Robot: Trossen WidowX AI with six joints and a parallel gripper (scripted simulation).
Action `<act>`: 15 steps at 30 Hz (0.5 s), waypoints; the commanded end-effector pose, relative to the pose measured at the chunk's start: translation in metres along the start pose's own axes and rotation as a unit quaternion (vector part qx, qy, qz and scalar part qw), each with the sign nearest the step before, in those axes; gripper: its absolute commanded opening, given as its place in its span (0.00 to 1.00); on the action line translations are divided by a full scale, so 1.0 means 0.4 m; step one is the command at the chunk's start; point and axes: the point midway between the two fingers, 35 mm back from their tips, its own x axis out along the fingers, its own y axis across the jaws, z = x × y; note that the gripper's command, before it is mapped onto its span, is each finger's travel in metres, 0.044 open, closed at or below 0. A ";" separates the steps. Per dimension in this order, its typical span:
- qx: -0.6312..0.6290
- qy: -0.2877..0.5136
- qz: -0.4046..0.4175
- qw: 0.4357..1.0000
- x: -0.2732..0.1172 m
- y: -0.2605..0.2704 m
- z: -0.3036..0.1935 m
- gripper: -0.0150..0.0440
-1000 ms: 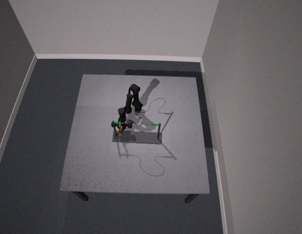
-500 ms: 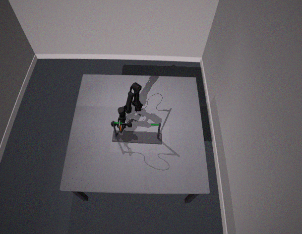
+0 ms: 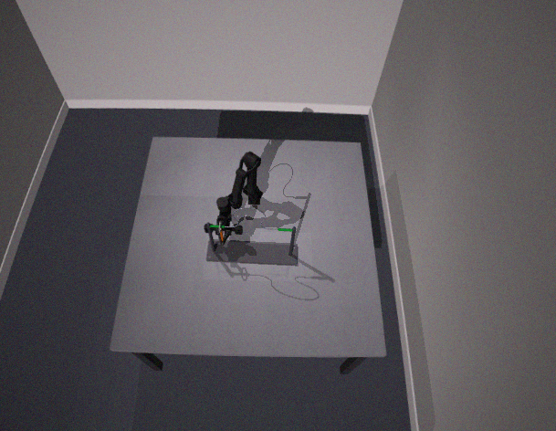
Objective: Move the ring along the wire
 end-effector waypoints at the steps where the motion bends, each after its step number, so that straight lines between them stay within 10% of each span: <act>1: -0.003 -0.002 0.003 1.000 0.001 0.001 0.004 0.00; 15: -0.002 -0.002 0.004 1.000 0.002 0.019 0.005 0.00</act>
